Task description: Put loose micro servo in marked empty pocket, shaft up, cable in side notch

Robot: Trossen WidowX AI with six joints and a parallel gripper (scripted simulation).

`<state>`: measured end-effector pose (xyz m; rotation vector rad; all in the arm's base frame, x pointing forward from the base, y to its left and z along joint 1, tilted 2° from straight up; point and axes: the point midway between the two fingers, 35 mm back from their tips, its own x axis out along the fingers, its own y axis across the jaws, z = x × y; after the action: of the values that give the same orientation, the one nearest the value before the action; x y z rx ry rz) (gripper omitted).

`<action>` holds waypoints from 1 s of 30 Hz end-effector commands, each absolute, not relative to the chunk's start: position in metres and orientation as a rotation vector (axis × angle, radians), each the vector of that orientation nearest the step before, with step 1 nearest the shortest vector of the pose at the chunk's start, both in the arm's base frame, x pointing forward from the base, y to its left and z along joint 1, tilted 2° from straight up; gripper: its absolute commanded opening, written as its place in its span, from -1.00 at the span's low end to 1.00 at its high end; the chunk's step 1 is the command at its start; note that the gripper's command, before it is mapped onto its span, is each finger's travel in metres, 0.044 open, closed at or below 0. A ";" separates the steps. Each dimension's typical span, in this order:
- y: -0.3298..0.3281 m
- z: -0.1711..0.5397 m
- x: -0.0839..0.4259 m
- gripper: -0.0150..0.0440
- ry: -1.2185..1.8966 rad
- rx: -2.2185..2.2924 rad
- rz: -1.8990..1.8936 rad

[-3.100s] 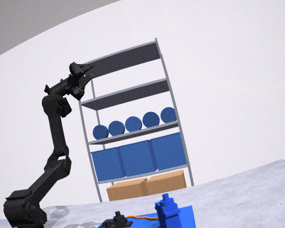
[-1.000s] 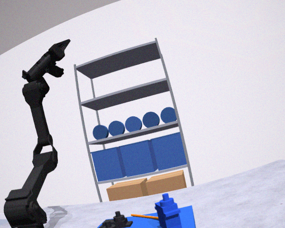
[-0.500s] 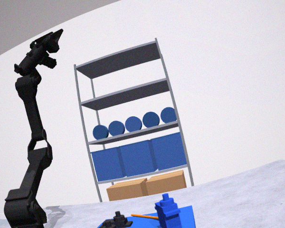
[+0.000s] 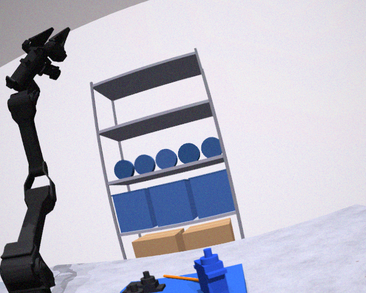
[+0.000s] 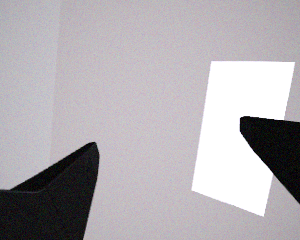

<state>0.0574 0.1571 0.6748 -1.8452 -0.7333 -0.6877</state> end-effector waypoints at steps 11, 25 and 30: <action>0.093 0.683 0.066 1.00 -0.708 -1.554 -0.636; 0.041 0.682 0.081 1.00 -0.677 -1.310 -0.578; 0.028 0.681 0.087 1.00 -0.667 -1.239 -0.555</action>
<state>0.0819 0.0396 0.6817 -1.2910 -0.6774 -0.5643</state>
